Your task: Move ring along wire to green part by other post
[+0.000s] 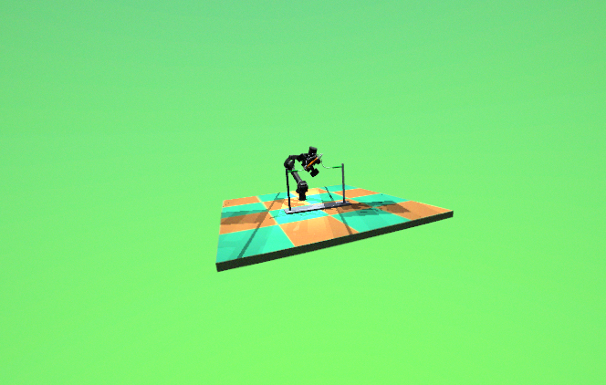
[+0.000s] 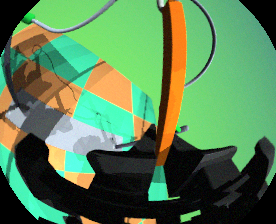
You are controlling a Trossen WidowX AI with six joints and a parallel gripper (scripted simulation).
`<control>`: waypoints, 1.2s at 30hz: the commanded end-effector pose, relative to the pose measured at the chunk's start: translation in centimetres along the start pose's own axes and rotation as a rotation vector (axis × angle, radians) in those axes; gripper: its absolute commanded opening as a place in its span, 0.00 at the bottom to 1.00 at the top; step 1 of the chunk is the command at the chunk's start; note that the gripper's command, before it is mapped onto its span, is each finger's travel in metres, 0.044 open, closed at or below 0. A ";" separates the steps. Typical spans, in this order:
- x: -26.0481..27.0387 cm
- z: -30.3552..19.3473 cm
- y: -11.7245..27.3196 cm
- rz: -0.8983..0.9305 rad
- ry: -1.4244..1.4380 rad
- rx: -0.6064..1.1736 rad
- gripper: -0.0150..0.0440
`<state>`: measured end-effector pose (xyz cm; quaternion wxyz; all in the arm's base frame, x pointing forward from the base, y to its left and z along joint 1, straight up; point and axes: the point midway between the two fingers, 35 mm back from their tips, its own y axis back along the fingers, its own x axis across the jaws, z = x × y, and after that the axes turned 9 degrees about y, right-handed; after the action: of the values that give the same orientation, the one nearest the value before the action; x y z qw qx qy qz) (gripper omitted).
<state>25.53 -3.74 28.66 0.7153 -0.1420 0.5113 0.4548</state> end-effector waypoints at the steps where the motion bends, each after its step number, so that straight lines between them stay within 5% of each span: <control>1: -0.5 -0.2 0.0 -0.051 0.069 0.000 0.00; 36: -2.7 -0.1 0.0 -0.337 0.496 -0.013 0.00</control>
<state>25.29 -5.19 31.13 0.6379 -0.3285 0.6328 0.2912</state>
